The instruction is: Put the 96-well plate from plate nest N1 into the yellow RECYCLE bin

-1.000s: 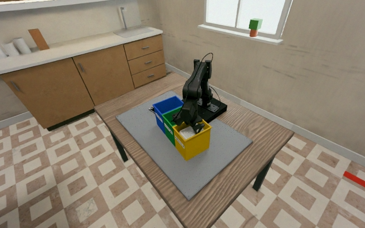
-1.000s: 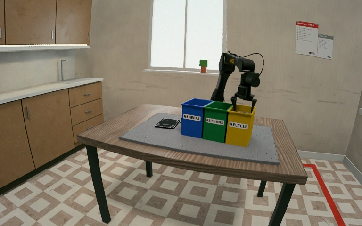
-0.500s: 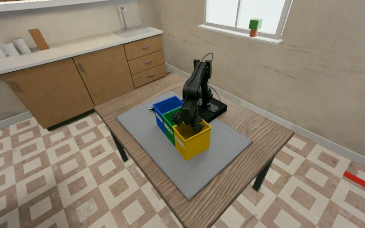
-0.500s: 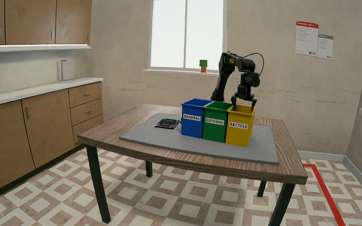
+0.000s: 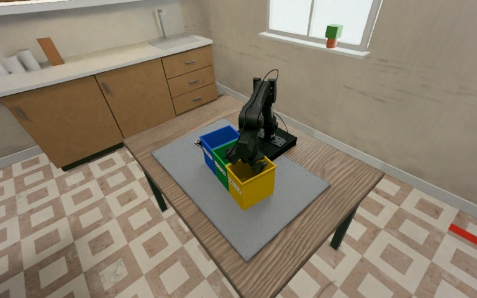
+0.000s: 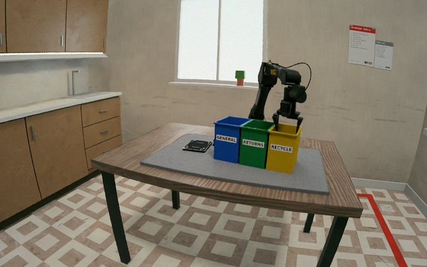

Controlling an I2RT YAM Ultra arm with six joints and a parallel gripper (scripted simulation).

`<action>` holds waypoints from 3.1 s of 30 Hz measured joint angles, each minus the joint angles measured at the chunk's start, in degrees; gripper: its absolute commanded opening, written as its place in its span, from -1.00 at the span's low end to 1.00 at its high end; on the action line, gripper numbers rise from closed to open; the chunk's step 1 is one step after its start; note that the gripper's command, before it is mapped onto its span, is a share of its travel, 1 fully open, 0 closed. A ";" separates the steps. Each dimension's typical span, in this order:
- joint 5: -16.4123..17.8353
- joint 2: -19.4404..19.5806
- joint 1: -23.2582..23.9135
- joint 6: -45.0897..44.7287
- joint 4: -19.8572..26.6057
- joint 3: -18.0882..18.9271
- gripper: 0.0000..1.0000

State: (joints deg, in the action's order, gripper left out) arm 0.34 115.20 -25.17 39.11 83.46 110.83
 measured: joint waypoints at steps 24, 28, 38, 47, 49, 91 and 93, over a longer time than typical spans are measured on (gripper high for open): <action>0.00 0.00 0.00 0.04 0.00 0.00 0.65; 0.00 0.00 0.00 0.02 0.00 0.00 0.65; 0.00 0.00 0.00 0.02 0.00 0.00 0.65; 0.00 0.00 0.00 0.02 0.00 0.00 0.65; 0.00 0.00 0.00 0.02 0.00 0.00 0.65; 0.00 1.09 0.00 0.09 5.51 7.30 0.65; 0.00 1.07 0.00 0.09 5.64 7.93 0.65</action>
State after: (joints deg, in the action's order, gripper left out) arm 0.34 116.27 -25.17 39.20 89.10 118.76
